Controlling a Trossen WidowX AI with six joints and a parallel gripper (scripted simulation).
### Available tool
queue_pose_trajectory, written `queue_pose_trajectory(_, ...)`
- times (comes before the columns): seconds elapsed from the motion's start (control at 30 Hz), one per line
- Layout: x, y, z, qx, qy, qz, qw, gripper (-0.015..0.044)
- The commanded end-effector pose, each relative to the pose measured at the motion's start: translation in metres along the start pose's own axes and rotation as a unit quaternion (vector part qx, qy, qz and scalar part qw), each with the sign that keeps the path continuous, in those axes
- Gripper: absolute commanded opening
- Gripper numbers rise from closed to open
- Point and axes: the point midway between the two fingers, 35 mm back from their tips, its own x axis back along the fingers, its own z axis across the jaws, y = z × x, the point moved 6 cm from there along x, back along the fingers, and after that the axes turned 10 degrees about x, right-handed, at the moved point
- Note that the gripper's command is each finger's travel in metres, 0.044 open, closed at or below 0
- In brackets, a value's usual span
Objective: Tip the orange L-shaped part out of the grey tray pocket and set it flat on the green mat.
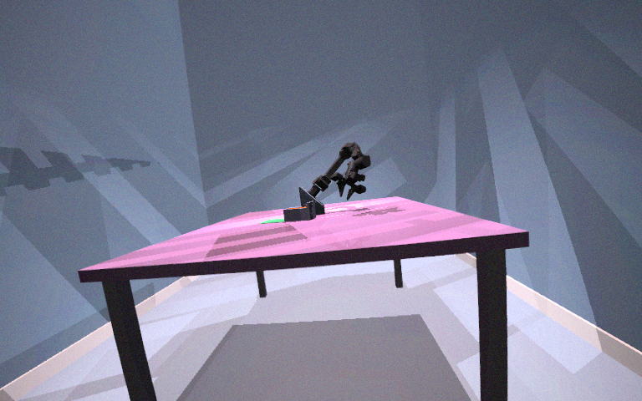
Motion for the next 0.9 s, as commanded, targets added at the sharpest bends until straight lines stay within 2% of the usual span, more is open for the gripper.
queue_pose_trajectory(0.0, -0.016, -0.028, -0.056, -0.065, 0.031, 0.082, 0.994, 0.0180)
queue_pose_trajectory(0.23, -0.025, -0.091, -0.131, -0.230, 0.131, 0.162, 0.951, 0.0180)
queue_pose_trajectory(0.43, -0.018, -0.141, -0.173, -0.331, 0.231, 0.154, 0.902, 0.0180)
queue_pose_trajectory(0.7, -0.017, -0.146, -0.177, -0.343, 0.242, 0.149, 0.895, 0.0180)
queue_pose_trajectory(0.87, -0.046, -0.148, -0.161, -0.343, 0.241, 0.149, 0.896, 0.0180)
